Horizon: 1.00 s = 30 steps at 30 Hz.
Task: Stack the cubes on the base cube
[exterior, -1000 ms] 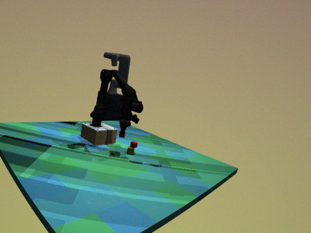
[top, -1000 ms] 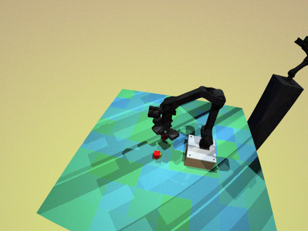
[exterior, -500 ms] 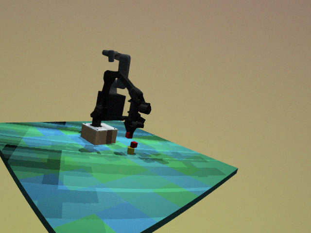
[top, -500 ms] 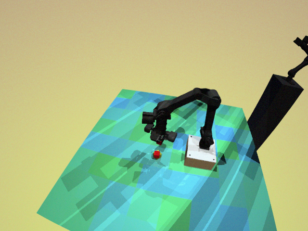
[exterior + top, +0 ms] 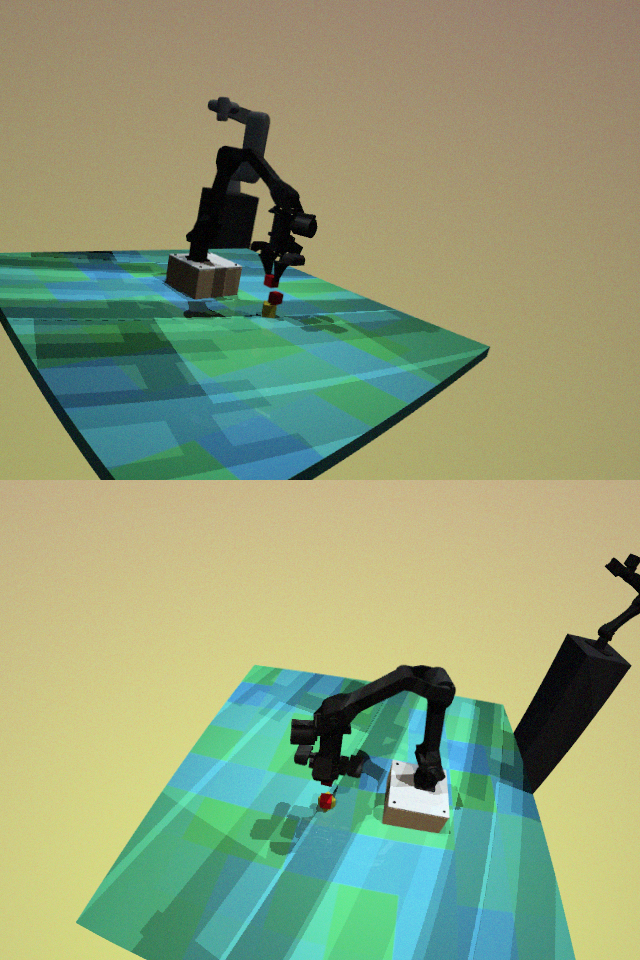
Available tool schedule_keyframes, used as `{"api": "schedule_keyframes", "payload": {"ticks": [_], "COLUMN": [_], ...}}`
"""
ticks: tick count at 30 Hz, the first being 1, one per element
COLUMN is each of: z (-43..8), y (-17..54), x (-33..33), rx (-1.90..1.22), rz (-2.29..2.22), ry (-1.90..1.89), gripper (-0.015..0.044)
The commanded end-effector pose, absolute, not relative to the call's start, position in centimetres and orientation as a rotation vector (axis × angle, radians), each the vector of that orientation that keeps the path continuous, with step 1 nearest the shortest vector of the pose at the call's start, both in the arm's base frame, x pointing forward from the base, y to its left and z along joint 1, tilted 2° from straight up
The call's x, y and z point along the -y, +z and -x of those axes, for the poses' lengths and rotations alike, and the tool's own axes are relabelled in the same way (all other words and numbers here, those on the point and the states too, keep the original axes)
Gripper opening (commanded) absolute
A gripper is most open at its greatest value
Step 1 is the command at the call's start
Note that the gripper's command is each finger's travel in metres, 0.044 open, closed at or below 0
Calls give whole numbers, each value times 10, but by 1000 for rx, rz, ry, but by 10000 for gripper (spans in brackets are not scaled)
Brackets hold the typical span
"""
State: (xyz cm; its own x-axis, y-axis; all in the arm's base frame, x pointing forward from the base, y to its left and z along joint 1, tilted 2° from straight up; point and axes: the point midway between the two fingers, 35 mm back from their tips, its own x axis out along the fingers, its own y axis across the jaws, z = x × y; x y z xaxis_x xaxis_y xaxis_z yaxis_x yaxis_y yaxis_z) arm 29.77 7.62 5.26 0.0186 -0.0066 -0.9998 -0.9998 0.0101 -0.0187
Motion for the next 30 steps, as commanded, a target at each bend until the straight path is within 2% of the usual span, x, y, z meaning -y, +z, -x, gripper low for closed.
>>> {"api": "schedule_keyframes", "payload": {"ticks": [1, 30], "z": [-294, -294], "y": [37, -5], "x": [-77, -76], "rx": [-1217, -1219], "rz": [1247, 1204], "ry": [1209, 1199], "gripper": [105, 105]}}
